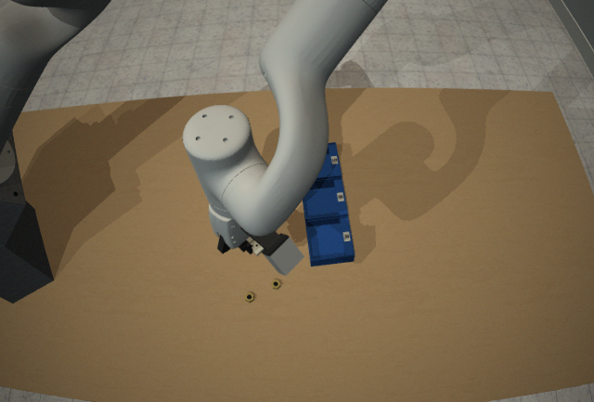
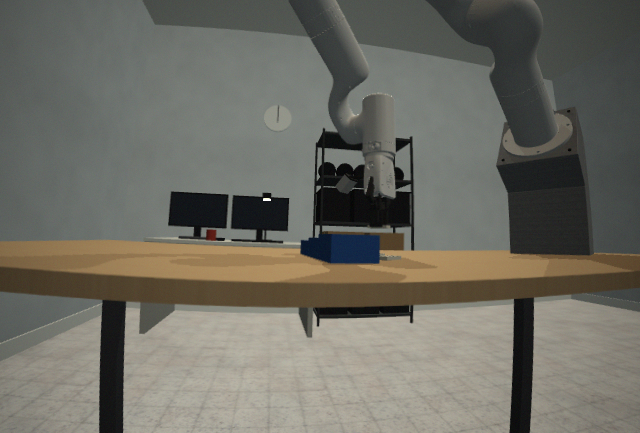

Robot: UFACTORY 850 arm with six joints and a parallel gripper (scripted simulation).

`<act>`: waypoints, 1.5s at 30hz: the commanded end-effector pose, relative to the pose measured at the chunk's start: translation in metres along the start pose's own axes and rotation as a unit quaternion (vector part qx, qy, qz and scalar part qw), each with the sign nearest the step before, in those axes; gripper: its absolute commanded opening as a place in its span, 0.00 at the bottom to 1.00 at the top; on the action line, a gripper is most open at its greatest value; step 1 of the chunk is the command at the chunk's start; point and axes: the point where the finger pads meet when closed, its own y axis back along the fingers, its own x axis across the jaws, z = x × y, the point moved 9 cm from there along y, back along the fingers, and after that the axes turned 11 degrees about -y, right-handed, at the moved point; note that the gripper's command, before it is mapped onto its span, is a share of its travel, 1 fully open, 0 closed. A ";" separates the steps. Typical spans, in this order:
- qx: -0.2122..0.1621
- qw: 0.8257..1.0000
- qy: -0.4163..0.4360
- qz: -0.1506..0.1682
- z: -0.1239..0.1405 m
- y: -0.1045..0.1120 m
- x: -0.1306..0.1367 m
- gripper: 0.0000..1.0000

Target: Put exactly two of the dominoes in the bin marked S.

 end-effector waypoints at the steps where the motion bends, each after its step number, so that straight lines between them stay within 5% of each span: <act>1: 0.000 1.000 0.000 0.001 0.004 0.000 -0.012 0.00; 26: 0.000 1.000 0.000 0.000 0.054 0.000 -0.132 0.00; 35: 0.001 0.991 -0.132 -0.001 0.070 0.000 -0.170 0.00; 45: 0.004 0.954 -0.298 -0.006 0.087 0.000 -0.208 0.00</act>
